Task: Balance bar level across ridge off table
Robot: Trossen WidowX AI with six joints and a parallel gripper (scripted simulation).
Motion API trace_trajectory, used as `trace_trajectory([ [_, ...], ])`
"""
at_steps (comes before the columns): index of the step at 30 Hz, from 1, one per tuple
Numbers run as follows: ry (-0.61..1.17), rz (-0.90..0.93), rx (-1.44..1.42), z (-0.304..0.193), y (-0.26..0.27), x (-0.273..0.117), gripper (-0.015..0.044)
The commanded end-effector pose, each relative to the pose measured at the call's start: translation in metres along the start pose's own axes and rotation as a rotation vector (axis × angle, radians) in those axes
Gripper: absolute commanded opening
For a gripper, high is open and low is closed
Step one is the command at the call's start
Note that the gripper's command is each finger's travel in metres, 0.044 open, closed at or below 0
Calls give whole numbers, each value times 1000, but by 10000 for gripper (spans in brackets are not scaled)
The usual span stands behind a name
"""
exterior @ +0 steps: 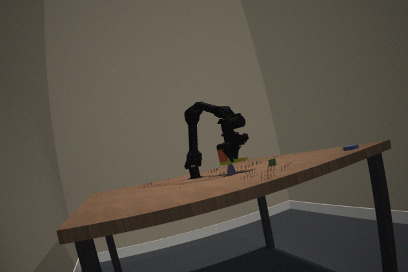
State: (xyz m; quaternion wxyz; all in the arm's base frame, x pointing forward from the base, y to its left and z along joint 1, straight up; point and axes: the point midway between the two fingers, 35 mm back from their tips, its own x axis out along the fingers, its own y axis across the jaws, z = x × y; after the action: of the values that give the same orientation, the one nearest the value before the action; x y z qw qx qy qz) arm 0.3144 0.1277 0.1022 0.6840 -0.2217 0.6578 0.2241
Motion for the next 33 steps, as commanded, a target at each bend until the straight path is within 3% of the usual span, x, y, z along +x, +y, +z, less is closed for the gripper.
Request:
trace_trajectory([
  [1, 0, 0, 0, 0, 0, 0, 185],
  [6, 0, 0, 0, 0, 0, 0, 185],
  [16, 0, 0, 0, 0, 0, 0, 440],
  [20, 0, 0, 0, 1, 0, -7, 440],
  [28, 0, 0, 0, 1, 0, -93, 440],
  [33, 0, 1, 0, 0, 0, -100, 440],
])
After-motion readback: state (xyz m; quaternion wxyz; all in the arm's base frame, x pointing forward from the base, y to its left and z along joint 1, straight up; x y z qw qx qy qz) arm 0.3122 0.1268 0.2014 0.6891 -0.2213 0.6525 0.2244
